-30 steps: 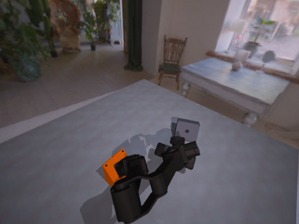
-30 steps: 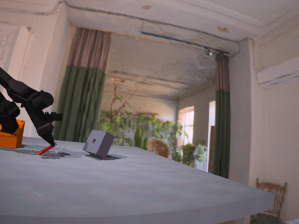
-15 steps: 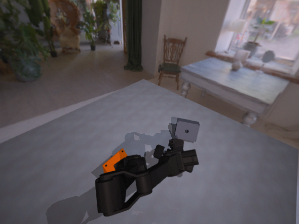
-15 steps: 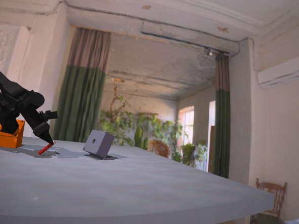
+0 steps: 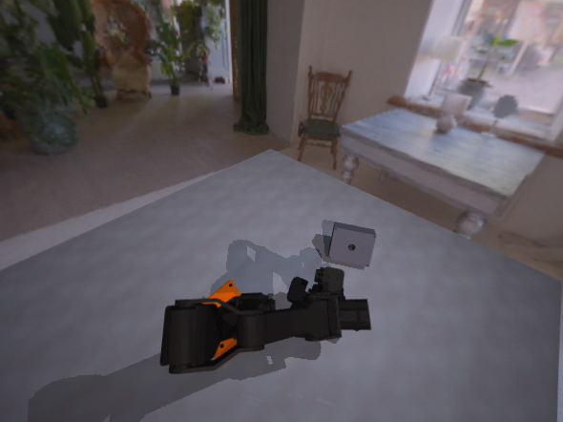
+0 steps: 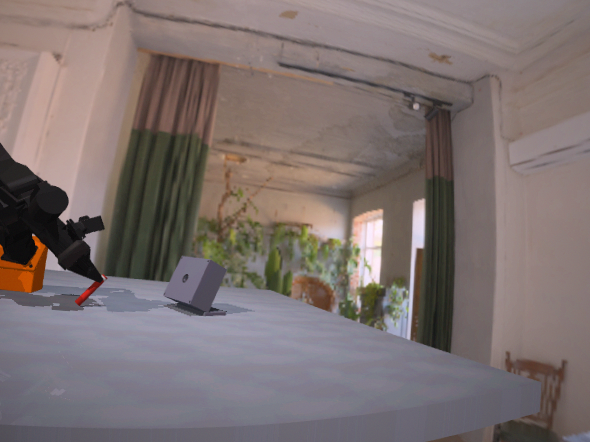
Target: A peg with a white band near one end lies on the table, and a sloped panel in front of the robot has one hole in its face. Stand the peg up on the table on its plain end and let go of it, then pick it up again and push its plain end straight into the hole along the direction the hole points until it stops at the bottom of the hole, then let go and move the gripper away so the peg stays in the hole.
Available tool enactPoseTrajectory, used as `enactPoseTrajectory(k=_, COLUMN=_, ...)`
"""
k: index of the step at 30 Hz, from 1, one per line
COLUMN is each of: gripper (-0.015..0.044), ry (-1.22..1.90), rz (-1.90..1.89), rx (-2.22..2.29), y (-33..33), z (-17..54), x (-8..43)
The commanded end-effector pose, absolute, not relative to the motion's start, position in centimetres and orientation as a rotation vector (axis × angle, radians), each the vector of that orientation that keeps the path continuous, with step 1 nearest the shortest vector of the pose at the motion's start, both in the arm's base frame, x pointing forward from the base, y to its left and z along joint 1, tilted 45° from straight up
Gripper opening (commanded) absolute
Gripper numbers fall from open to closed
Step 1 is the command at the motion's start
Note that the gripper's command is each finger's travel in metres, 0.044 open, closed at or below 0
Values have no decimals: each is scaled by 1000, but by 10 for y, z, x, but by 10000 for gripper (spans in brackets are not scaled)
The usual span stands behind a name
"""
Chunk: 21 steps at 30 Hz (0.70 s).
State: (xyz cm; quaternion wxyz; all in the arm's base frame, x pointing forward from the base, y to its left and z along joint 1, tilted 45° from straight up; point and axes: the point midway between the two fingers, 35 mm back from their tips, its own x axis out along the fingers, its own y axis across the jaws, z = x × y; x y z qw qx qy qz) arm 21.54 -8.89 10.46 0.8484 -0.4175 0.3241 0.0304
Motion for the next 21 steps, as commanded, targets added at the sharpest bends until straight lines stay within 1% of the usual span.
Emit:
enactPoseTrajectory(k=1, gripper=51, ry=649, rz=83, rx=-880, y=-89, z=105, x=212)
enactPoseTrajectory(k=21, gripper=51, ry=488, rz=158, rx=-865, y=-92, z=108, x=200)
